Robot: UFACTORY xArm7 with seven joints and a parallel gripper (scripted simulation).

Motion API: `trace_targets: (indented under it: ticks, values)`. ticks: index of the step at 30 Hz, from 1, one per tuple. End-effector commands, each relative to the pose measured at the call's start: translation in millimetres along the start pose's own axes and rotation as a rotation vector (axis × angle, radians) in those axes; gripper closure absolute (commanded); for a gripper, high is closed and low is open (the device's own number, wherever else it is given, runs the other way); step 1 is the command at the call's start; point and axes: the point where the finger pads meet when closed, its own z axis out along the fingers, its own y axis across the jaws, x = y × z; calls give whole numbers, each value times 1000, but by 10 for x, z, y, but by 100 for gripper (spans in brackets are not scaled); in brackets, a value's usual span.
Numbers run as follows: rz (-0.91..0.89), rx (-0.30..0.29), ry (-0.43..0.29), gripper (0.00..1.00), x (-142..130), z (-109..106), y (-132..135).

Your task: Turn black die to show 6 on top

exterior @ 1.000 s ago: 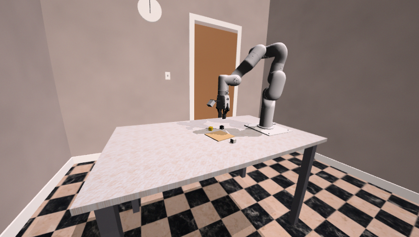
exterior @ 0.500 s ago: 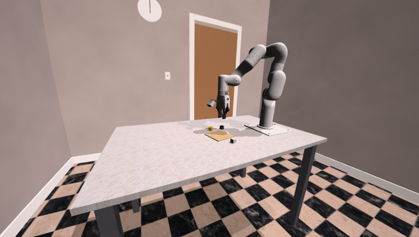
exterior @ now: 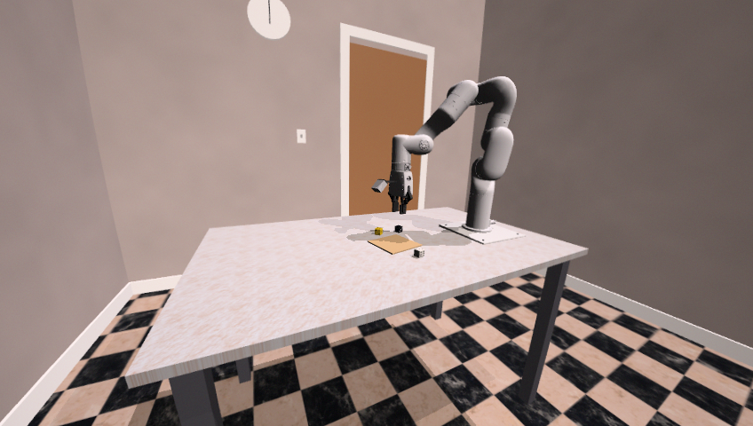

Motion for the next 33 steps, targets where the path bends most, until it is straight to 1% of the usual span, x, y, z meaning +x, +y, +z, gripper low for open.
trace_targets:
  ticks: [1,15,30,33]
  values:
    - [0,-2,3,58,12,3,7]
    - [0,-2,3,58,13,130,8]
    - [0,-2,3,58,15,364,9]
    - [0,-2,3,58,15,378,9]
